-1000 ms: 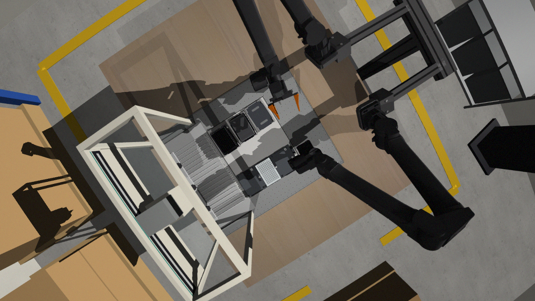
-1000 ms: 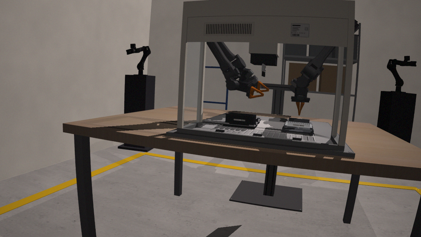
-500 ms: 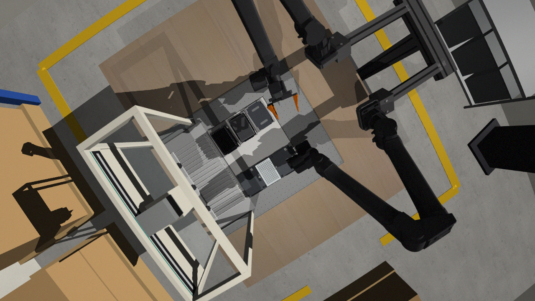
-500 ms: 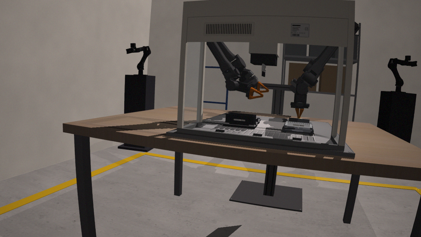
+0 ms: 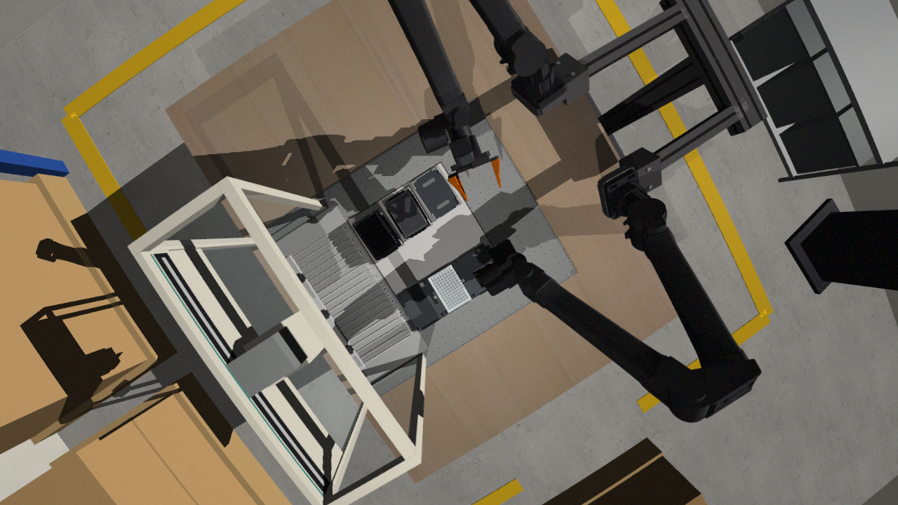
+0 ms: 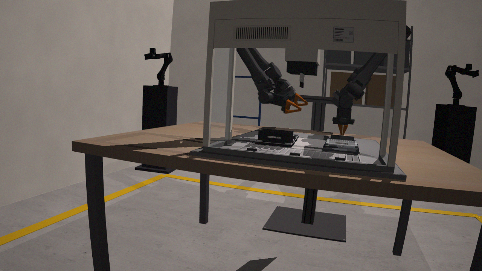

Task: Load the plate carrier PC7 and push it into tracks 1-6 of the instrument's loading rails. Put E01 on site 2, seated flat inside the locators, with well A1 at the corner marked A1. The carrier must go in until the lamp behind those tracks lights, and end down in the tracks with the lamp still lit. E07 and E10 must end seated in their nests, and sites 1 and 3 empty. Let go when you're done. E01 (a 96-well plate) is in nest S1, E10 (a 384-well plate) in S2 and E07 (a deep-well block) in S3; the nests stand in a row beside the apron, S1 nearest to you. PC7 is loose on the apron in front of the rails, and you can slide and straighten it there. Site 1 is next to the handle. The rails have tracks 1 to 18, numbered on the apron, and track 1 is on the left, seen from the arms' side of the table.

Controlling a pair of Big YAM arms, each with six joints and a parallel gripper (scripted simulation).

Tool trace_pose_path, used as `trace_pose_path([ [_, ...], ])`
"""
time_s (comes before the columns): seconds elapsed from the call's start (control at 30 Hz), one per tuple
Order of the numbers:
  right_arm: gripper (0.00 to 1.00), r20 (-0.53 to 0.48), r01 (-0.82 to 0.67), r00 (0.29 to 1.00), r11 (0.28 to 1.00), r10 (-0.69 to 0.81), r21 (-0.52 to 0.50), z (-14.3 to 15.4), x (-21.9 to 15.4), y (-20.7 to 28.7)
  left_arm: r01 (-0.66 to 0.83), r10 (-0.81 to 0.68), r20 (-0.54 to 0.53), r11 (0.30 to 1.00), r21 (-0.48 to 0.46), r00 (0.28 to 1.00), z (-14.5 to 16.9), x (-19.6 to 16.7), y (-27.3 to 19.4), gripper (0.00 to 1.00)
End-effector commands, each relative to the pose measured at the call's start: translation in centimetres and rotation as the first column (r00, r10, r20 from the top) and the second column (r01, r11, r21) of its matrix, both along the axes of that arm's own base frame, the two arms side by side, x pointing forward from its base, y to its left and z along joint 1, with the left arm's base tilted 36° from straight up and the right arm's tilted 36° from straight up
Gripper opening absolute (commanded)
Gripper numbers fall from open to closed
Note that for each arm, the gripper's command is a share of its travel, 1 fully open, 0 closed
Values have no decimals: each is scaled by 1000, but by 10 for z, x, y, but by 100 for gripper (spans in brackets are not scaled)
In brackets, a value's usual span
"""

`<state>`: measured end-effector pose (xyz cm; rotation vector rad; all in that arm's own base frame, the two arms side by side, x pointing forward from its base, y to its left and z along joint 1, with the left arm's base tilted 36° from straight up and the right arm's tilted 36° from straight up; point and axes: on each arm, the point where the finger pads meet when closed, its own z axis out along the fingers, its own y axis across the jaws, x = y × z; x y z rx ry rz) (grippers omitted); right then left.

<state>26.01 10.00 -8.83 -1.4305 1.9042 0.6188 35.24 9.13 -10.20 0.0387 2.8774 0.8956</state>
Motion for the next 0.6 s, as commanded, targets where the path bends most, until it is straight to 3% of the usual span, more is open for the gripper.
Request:
trace_pose_path([
  [0.0,100,21,48,999,999,-48,6,1,13,-4,25,-25,15,1000,0,1000,3,28,-7,0],
  [0.57,100,92,157,983,987,-161,42,15,46,-8,32,-32,15,999,1,999,7,61,-13,0],
])
